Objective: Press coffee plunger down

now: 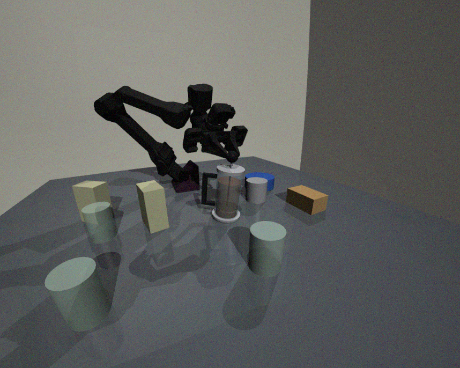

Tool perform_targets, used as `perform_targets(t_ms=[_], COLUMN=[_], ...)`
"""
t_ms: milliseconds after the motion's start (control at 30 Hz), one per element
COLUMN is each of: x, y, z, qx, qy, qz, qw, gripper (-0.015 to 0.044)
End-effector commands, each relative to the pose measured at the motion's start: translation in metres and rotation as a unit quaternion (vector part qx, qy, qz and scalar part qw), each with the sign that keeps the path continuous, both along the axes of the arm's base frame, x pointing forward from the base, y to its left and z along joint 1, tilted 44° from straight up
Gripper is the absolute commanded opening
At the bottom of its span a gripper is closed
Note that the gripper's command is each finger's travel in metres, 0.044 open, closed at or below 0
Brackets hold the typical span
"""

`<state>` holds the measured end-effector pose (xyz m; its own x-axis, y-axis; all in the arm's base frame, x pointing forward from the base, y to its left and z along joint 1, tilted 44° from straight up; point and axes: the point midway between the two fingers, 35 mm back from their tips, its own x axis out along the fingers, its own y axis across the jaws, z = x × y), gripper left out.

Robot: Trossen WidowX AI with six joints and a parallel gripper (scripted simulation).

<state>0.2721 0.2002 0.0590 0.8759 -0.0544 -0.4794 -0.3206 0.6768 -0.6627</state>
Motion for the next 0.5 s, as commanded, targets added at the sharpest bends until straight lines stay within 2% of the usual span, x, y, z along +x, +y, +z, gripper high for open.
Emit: perform_targets(t_ms=[0, 467], x=[0.0007, 0.0003], y=[-0.0028, 0.0003], z=[-0.0033, -0.0005], qx=[-0.007, -0.001], qy=[0.003, 0.0], qz=[-0.004, 0.0], qw=[1.0, 1.0], gripper=[0.0123, 0.0123])
